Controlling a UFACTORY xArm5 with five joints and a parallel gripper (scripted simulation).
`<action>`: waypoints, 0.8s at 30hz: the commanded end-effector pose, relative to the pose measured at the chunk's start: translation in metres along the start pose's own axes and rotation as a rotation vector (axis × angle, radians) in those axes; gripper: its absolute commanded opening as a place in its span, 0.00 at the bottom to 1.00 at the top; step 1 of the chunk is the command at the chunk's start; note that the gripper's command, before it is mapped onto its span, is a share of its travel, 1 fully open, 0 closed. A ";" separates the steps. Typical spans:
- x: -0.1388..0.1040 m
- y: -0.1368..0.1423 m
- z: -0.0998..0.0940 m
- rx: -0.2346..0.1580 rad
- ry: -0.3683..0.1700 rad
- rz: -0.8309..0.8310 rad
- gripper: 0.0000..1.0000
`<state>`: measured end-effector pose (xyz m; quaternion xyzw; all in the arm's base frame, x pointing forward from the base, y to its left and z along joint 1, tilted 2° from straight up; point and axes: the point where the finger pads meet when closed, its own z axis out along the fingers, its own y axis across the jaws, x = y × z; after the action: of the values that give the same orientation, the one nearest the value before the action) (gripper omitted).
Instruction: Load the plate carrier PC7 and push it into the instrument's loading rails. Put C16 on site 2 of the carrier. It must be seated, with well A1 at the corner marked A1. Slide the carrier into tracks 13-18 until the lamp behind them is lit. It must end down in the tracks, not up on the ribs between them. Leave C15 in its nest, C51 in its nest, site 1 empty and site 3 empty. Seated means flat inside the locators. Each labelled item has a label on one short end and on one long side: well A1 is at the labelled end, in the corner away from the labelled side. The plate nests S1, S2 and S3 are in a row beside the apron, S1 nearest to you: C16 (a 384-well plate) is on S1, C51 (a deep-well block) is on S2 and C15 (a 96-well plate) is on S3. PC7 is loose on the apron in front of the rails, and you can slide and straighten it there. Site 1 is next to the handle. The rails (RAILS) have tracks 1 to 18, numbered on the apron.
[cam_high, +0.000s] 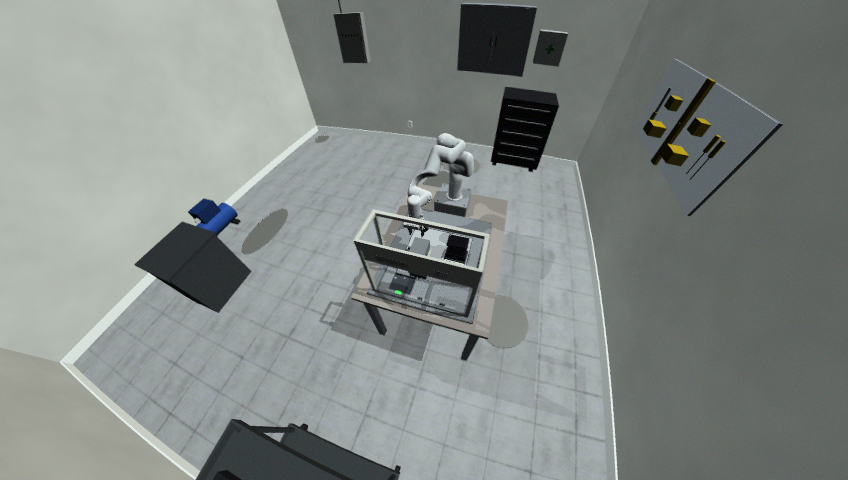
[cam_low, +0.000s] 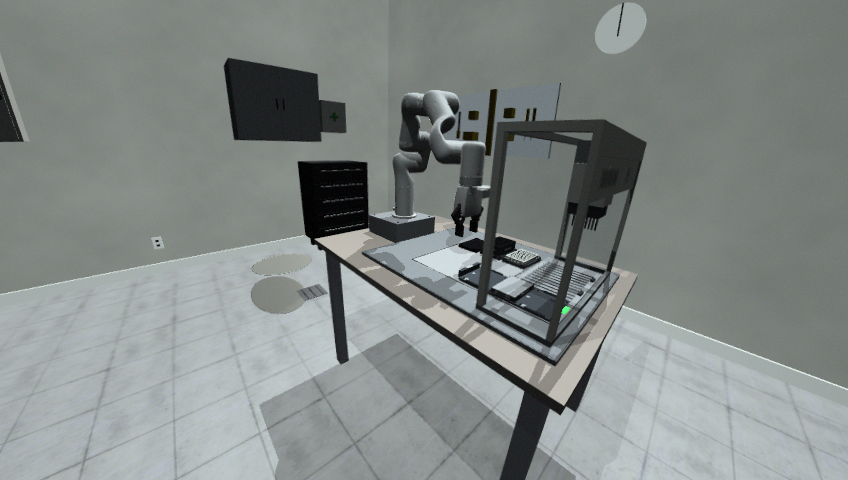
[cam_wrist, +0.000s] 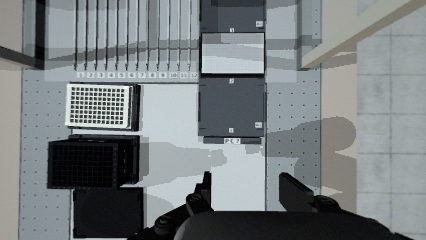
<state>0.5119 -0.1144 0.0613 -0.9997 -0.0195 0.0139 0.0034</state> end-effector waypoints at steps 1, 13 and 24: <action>0.002 0.000 -0.008 -0.001 0.005 0.000 0.81; 0.002 0.000 -0.025 -0.001 0.005 0.000 0.81; 0.002 0.000 -0.025 -0.001 0.005 0.000 0.81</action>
<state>0.5129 -0.1144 0.0842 -0.9997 -0.0195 0.0135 0.0033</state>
